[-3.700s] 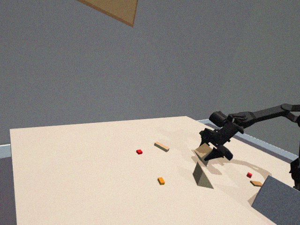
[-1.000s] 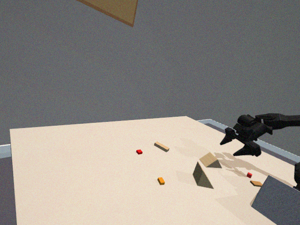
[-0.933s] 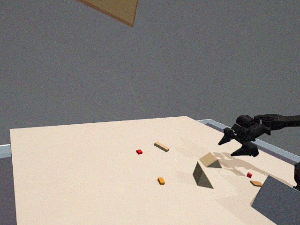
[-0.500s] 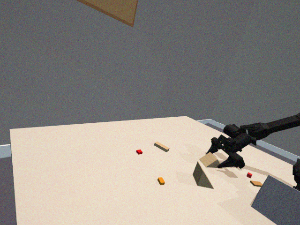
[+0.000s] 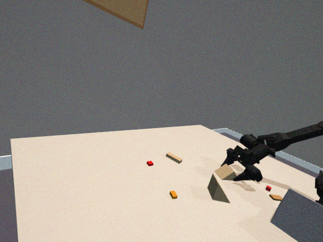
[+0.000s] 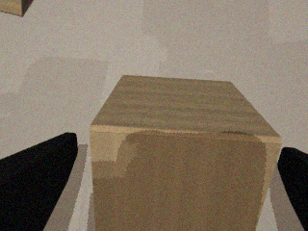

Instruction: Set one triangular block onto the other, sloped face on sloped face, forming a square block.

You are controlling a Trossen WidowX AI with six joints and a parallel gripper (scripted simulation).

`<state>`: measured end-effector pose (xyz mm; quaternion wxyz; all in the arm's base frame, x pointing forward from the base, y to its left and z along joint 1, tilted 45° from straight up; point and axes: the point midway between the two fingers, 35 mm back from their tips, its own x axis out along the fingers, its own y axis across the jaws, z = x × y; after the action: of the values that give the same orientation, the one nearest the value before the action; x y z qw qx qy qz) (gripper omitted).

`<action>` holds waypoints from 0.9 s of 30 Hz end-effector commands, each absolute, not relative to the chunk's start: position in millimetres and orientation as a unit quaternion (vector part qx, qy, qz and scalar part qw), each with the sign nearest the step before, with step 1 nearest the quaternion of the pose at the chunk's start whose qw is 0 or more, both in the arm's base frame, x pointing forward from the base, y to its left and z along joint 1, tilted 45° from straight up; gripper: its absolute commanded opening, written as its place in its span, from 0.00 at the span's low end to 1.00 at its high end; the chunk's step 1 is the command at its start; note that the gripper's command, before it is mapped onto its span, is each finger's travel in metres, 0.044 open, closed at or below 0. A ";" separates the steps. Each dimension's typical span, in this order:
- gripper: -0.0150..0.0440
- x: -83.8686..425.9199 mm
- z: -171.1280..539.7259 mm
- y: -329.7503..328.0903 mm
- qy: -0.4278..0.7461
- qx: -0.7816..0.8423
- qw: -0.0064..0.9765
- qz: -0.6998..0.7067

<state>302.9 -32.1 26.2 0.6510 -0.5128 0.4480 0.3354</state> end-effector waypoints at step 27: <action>0.25 304.7 46.8 -10.3 0.448 -0.512 0.651 0.337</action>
<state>301.6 -21.1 32.9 0.6472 -0.5100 0.4532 0.3401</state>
